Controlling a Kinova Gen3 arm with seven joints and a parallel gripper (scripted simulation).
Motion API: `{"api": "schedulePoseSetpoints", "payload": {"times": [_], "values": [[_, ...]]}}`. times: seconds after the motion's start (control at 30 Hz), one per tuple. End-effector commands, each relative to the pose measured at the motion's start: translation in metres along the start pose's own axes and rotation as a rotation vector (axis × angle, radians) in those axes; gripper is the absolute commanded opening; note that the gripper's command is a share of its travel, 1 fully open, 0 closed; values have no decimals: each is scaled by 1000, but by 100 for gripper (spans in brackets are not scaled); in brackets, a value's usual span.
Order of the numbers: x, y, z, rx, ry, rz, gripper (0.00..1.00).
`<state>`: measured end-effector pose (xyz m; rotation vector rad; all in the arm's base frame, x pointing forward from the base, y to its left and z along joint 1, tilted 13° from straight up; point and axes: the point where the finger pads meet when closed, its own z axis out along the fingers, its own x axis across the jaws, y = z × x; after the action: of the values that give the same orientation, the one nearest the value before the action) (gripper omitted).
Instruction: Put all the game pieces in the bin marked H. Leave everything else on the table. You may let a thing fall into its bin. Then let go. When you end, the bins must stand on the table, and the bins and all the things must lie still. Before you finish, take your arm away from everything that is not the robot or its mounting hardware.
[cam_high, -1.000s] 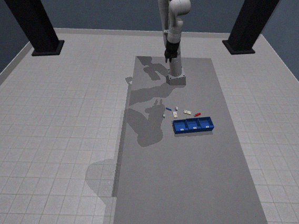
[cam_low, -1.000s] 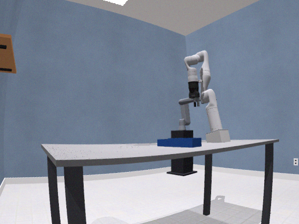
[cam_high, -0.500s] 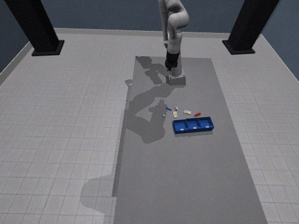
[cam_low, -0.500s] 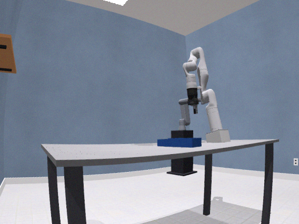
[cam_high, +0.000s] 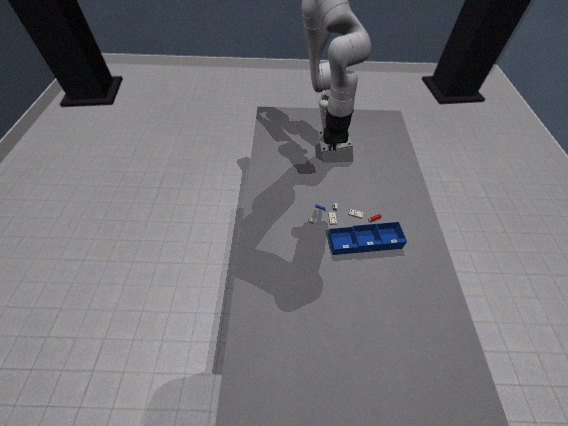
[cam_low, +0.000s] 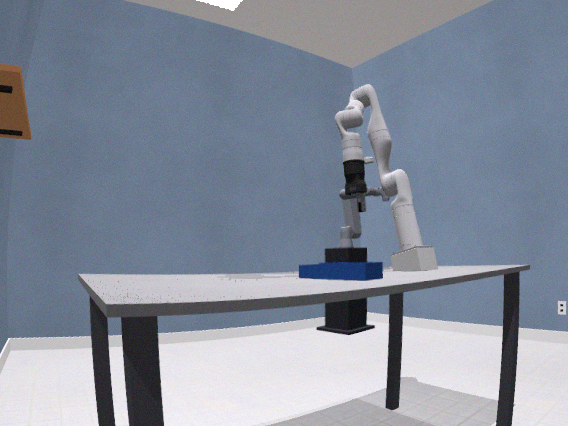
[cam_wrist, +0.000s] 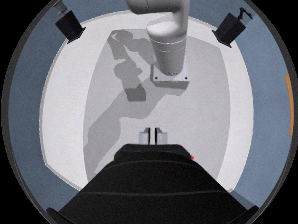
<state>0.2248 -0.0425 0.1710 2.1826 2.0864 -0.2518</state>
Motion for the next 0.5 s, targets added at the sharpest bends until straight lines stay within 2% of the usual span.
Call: {"api": "schedulePoseSetpoints", "payload": {"times": [0.0,0.07,0.1,0.2,0.33,0.37,0.47], "values": [[9,25,3,13,-4,3,31],[9,28,3,13,-5,4,31],[12,40,4,-9,-4,39,31],[17,60,6,2,-10,39,31],[18,64,6,2,-10,38,31],[21,75,7,-23,-17,72,31],[25,96,10,-12,-23,73,31]]}}
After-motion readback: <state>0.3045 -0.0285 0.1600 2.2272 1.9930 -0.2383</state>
